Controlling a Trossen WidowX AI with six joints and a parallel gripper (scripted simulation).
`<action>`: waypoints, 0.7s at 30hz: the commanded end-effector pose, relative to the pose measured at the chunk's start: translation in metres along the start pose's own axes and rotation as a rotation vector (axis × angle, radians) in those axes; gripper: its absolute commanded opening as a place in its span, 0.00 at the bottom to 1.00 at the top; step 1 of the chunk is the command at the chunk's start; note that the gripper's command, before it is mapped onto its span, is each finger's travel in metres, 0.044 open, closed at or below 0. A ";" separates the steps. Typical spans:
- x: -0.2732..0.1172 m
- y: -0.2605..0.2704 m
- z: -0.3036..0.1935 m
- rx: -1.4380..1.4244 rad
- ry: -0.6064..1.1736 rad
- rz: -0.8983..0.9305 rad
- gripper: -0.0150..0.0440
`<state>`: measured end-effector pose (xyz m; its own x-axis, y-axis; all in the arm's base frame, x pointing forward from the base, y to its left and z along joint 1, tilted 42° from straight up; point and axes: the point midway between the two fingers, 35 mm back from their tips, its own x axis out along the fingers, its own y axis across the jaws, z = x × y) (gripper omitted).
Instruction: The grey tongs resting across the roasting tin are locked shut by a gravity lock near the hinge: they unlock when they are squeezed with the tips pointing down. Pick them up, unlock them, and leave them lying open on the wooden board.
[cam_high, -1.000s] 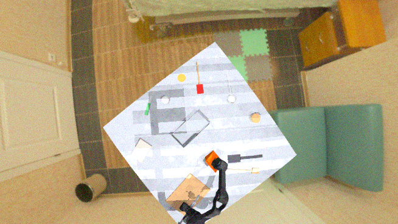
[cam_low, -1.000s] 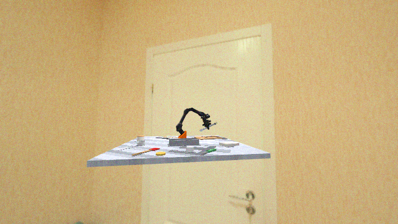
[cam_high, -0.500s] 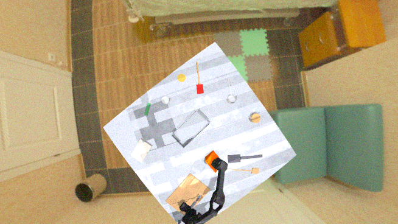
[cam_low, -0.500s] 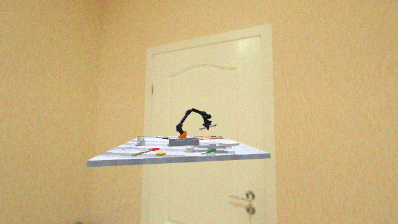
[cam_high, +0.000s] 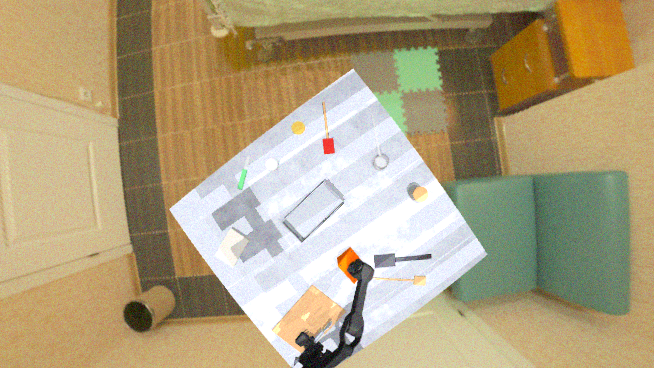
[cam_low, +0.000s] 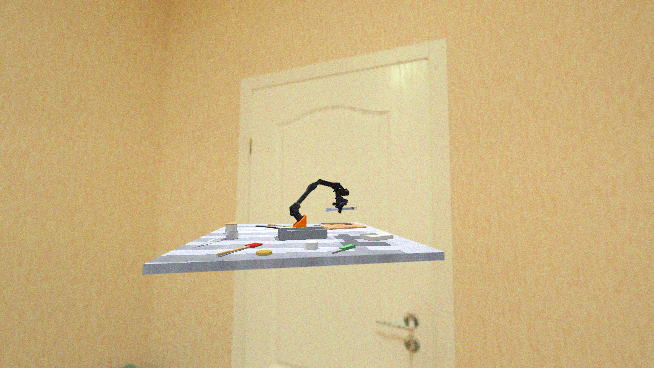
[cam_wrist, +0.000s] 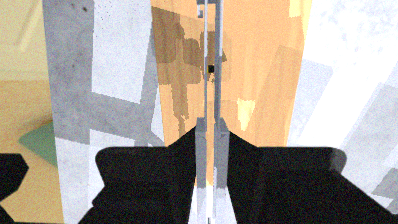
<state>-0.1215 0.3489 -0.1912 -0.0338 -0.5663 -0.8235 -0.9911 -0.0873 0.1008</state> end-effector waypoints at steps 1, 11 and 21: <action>-0.007 0.000 -0.001 -0.003 0.026 0.014 0.00; -0.009 0.000 -0.008 0.001 0.088 0.024 0.00; -0.003 0.001 -0.008 0.001 0.088 0.024 0.00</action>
<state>-0.1205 0.3438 -0.1821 -0.0386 -0.6437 -0.7643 -0.9912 -0.0722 0.1109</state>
